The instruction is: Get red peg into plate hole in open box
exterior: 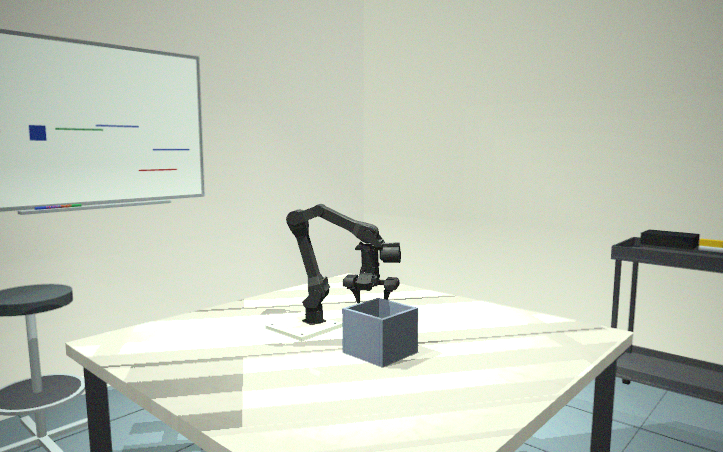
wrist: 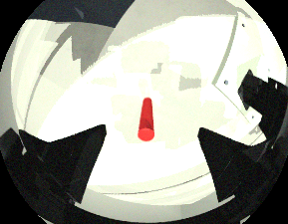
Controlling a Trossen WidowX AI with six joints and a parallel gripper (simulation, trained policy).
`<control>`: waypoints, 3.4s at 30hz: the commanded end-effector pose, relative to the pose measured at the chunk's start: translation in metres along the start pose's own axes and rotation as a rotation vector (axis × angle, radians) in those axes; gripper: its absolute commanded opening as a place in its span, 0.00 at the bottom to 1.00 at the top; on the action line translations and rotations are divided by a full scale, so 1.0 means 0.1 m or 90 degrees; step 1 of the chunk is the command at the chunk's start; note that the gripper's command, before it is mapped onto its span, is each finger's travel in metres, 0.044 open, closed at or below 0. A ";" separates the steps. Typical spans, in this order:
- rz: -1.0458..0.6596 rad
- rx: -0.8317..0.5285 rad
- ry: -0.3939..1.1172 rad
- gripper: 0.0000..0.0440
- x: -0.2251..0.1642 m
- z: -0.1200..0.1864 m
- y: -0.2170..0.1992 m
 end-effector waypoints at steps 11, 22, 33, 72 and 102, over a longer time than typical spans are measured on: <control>-0.056 -0.022 0.024 0.83 0.03 -0.37 0.01; -0.058 -0.012 0.039 0.19 0.05 -0.44 0.12; -0.051 0.057 0.093 0.00 -0.06 -0.21 0.32; -0.097 0.277 -0.038 0.00 0.87 1.37 0.53; -0.181 0.165 -0.035 0.00 1.76 1.07 0.61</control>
Point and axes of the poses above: the point midway between the two fingers, 35 mm back from their tips, its own z axis back along the fingers, its own y axis across the jaws, x = y × z, the point moved 2 cm from there along z, back along the fingers, and after that the axes turned 4 degrees about -z, right-handed, at the moved point
